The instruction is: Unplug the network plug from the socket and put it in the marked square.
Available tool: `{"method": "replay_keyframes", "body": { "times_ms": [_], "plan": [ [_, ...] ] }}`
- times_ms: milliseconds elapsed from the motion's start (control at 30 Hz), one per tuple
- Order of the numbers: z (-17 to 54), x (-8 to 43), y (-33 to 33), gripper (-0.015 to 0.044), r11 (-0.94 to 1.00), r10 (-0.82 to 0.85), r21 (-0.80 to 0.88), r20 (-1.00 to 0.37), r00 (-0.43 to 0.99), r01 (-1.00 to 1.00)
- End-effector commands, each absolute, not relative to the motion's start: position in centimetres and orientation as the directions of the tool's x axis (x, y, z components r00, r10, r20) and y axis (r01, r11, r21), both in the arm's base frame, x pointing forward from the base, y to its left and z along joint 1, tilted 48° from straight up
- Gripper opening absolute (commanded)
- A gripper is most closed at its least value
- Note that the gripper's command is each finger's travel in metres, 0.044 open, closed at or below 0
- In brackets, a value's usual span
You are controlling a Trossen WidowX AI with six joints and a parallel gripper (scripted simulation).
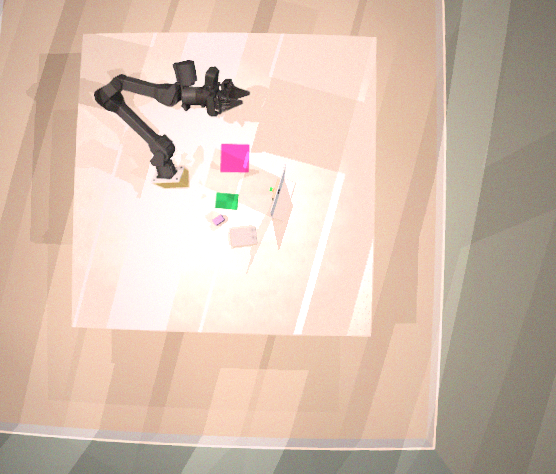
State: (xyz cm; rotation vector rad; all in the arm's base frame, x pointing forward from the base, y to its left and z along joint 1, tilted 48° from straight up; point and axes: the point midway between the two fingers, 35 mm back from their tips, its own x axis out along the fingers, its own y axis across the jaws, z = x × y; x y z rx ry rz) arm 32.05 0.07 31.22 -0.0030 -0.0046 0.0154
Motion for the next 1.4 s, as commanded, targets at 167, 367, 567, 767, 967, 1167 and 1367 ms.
{"method": "replay_keyframes", "body": {
  "times_ms": [167, 367, 567, 767, 967, 1167, 1367],
  "plan": [
    [27.4, 33.4, -0.4, 0.0243, 0.995, -0.011, -0.103, -0.052, 0.999, 0.006],
    [22.3, 34.4, -1.1, 0.0156, 0.972, -0.047, -0.236, -0.127, 0.991, 0.016],
    [17.3, 34.3, -1.7, 0.0156, 0.931, -0.082, -0.366, -0.202, 0.976, 0.002],
    [12.5, 33.4, -2.4, 0.0156, 0.873, -0.117, -0.486, -0.277, 0.954, -0.034],
    [8.2, 31.6, -2.9, 0.0156, 0.801, -0.151, -0.592, -0.349, 0.925, -0.092],
    [4.9, 29.4, -3.4, 0.0156, 0.726, -0.181, -0.669, -0.411, 0.893, -0.161],
    [4.7, 30.1, -3.4, 0.0156, 0.724, -0.182, -0.671, -0.413, 0.892, -0.163]
  ]
}}
